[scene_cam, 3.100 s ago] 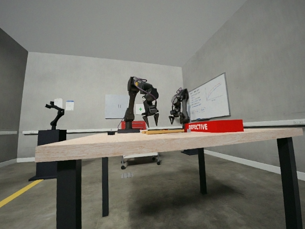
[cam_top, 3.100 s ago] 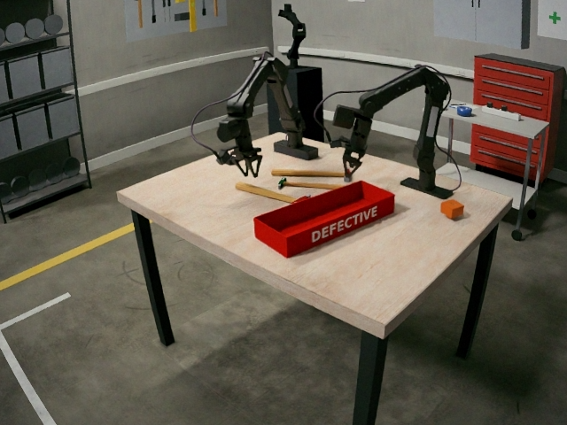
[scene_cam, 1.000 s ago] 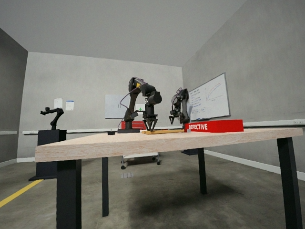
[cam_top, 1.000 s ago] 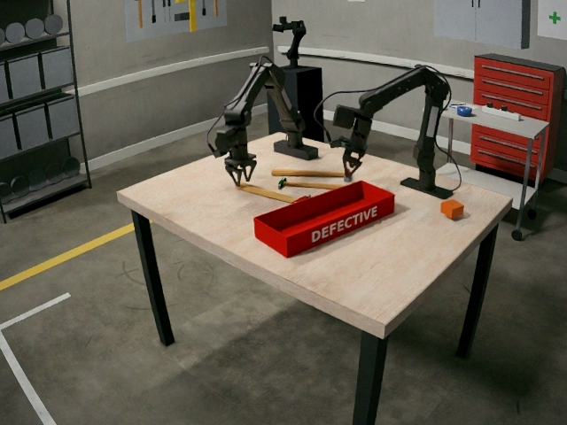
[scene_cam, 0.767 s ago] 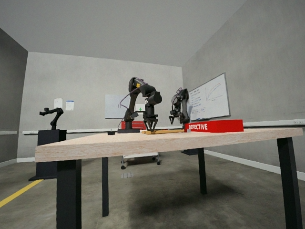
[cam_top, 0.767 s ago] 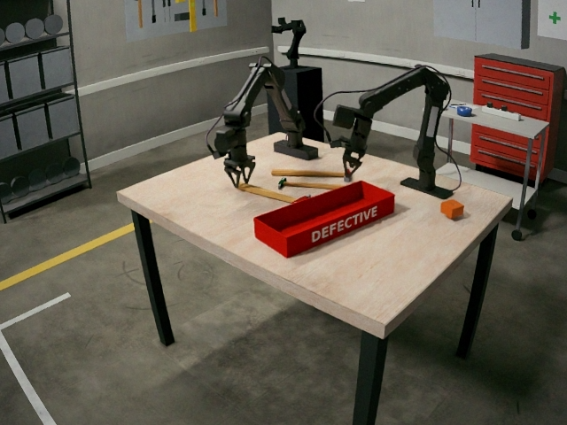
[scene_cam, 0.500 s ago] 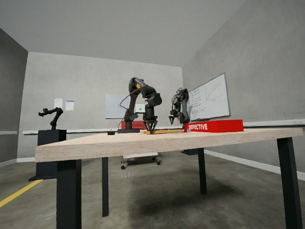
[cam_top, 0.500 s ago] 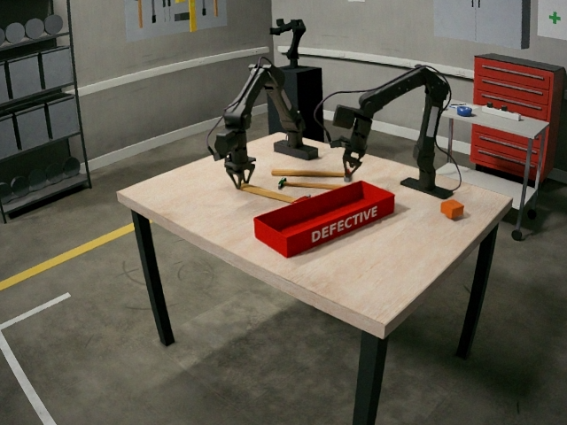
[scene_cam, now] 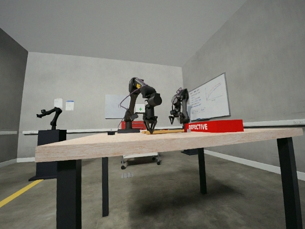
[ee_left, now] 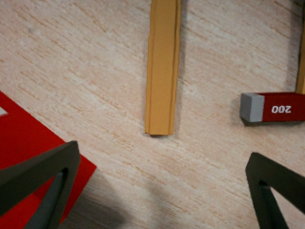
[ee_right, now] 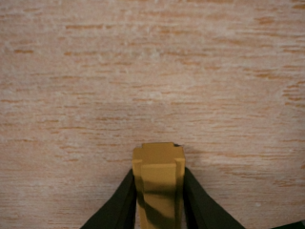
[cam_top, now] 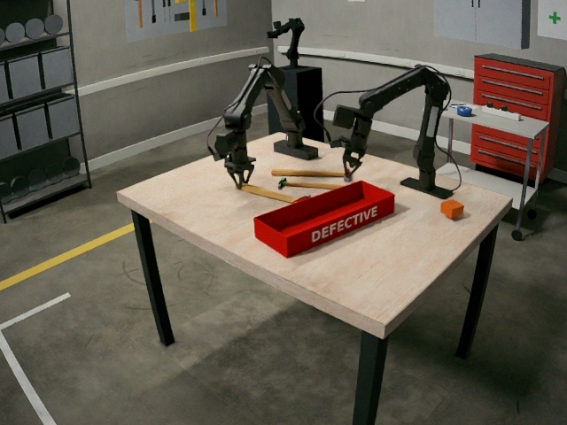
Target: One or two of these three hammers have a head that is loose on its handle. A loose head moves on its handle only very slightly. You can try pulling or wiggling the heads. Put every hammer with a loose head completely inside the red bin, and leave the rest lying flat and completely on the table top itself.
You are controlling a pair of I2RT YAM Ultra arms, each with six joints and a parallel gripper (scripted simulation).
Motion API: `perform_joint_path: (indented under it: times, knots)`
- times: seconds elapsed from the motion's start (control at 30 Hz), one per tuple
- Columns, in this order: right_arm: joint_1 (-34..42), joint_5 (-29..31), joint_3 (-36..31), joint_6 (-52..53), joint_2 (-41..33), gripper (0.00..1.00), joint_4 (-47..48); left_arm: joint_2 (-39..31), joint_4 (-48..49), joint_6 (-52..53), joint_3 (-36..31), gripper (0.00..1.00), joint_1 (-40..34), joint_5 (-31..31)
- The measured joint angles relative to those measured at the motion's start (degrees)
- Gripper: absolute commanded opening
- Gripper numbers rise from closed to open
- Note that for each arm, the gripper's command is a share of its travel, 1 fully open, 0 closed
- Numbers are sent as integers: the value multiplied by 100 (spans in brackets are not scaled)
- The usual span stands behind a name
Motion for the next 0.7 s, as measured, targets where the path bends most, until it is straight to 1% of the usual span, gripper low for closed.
perform_joint_path:
  times: [0.03, 0.07, 0.1, 0.17, 0.2, 0.47, 0.7]
  knots:
    - [0, 0, 0, 0, 0, 3, 0, 0, 0, 0, 0, 100, 0, 0]
    - [0, 0, 0, 0, 0, 0, 0, 0, 0, 0, 0, 100, 0, 0]
    - [0, 0, 0, 0, 0, 0, 0, 0, 0, 0, 0, 100, 0, 0]
    - [0, 0, 0, 0, 0, 23, 0, 0, 0, 0, 0, 100, 0, 0]
    - [0, 0, 0, 0, 0, 25, 0, 0, 0, 0, 0, 100, 0, 0]
    - [-46, -11, -11, -131, -2, 25, 39, 0, 0, 2, 0, 100, 0, 0]
    - [-240, -52, -98, -275, -52, 25, 61, 0, 0, 2, 0, 100, 0, 0]
